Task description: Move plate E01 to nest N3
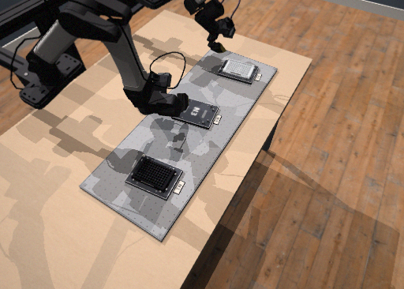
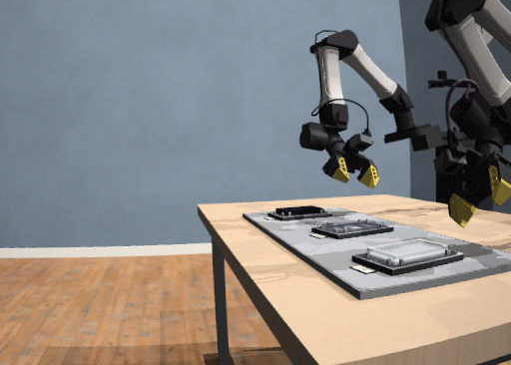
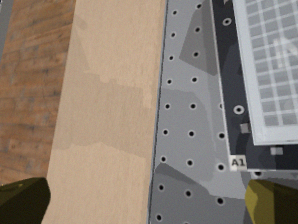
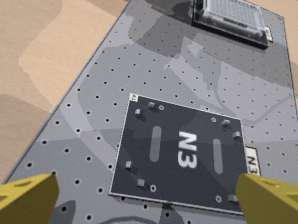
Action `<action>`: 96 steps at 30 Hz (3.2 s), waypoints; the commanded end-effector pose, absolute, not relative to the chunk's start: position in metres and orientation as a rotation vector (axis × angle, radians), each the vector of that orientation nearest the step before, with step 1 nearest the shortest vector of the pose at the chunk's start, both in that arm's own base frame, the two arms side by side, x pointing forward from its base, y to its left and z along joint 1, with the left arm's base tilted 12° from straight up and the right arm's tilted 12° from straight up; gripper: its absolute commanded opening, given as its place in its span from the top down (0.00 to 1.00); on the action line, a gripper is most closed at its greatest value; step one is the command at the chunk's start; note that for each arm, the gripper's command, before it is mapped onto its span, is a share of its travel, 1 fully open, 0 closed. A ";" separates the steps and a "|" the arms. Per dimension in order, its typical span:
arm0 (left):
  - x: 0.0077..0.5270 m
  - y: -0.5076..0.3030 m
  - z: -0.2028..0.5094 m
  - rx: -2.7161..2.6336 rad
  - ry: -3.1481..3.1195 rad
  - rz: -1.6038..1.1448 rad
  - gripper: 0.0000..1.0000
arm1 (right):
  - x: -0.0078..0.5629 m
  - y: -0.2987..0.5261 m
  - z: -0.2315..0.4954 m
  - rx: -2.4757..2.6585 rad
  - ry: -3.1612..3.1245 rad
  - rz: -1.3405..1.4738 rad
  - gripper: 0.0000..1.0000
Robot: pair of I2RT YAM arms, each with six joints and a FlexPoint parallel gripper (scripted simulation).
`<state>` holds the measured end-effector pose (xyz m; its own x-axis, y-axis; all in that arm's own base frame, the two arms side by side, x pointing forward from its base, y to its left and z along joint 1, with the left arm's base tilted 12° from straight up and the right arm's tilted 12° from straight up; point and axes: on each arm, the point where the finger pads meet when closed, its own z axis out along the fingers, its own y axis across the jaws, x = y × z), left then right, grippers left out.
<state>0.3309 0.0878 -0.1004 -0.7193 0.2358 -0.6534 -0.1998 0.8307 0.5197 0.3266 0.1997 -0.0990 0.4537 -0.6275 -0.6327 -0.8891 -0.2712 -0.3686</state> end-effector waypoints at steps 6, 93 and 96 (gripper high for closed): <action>0.332 0.087 -0.098 0.026 2.245 0.743 0.00 | 0.330 0.202 -0.095 -2.003 1.248 0.466 0.00; 0.361 0.045 -0.053 1.658 1.597 0.491 0.00 | 0.347 -0.003 -0.066 1.502 1.648 0.261 0.00; 0.368 0.042 -0.048 1.599 1.639 0.501 0.00 | 0.344 -0.009 -0.061 1.570 1.548 0.289 0.00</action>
<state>0.3546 0.0419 -0.0616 0.1200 0.9603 -0.2519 0.6878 0.1026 0.7187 0.3368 -0.0028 -0.0809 -0.0215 0.8791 -0.4762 0.7383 0.3351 0.5854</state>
